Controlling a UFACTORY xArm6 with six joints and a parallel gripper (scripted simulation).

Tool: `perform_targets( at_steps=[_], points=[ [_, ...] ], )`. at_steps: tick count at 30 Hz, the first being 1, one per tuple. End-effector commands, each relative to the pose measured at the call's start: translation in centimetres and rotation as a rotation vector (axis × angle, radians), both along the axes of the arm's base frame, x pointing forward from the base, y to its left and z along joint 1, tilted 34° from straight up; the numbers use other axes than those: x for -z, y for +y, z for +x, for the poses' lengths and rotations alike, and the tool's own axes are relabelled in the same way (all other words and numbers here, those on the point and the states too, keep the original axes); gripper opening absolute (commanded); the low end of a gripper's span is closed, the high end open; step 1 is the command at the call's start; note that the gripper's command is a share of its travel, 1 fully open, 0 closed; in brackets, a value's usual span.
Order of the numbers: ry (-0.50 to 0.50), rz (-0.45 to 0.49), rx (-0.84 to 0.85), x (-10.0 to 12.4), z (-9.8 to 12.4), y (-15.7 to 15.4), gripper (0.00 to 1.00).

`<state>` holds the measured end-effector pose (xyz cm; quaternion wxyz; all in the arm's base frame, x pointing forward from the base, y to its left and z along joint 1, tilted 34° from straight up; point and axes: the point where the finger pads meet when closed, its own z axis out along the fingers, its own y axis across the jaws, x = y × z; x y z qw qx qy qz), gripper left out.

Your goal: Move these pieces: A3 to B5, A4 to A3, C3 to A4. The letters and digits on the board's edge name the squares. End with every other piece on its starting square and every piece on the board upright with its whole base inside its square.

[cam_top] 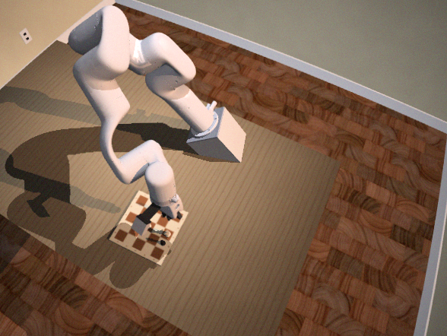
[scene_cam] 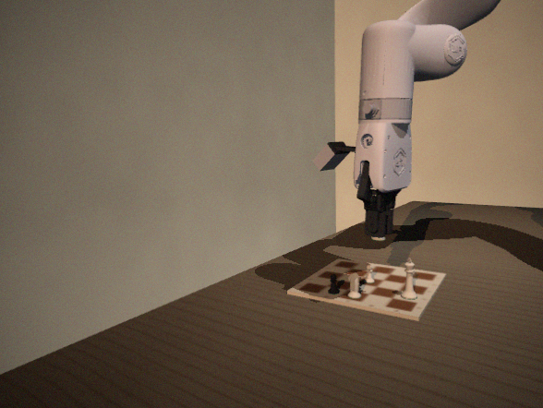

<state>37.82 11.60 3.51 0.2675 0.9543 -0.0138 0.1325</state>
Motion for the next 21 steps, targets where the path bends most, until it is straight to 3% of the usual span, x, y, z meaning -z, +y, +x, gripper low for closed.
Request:
perform_targets(
  at_steps=[1,12,21],
  points=[
    [0.132,-0.036,-0.126,0.0,0.2,0.2,0.00],
    [0.132,-0.036,-0.126,0.1,0.2,0.1,0.00],
    [0.132,-0.036,-0.126,1.5,0.6,-0.7,0.00]
  ],
)
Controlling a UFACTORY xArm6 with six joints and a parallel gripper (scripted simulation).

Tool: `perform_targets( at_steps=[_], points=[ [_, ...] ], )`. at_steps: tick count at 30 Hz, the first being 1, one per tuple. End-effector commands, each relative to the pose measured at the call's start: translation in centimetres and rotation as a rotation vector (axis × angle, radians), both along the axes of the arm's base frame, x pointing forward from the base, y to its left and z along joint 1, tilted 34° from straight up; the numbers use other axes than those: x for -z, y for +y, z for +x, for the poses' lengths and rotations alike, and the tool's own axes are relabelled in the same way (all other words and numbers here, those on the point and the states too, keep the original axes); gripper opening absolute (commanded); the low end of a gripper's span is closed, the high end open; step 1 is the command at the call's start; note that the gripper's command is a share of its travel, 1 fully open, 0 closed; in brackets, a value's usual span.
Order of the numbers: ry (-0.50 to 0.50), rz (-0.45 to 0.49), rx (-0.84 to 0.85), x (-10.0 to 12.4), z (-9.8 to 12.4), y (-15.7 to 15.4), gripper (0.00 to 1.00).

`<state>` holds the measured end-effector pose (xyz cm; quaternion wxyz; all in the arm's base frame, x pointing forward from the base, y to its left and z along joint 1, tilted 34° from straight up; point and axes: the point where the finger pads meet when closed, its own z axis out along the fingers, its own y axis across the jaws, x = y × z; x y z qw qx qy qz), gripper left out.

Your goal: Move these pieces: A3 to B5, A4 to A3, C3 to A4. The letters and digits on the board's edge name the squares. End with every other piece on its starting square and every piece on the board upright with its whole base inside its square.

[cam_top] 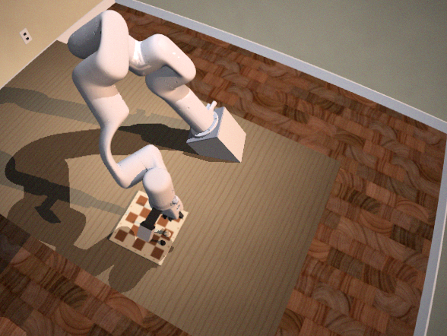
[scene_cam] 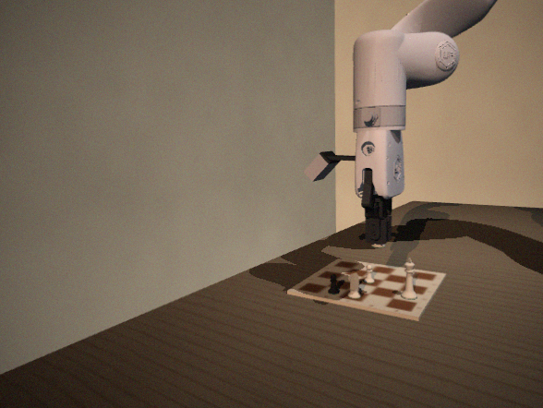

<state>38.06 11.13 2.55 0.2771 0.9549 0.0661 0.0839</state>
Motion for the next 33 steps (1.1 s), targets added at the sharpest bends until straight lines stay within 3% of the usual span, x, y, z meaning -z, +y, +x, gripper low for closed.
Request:
perform_targets(
  at_steps=[1,13,22,33],
  points=[
    [-0.004,0.002,-0.001,0.9,0.4,-0.5,0.00],
    [-0.004,0.002,-0.001,5.4,1.5,-3.3,0.00],
    [-0.004,0.002,-0.001,6.8,1.9,-4.2,0.00],
    [-0.004,0.002,-0.001,7.0,1.9,-4.3,0.00]
  ],
)
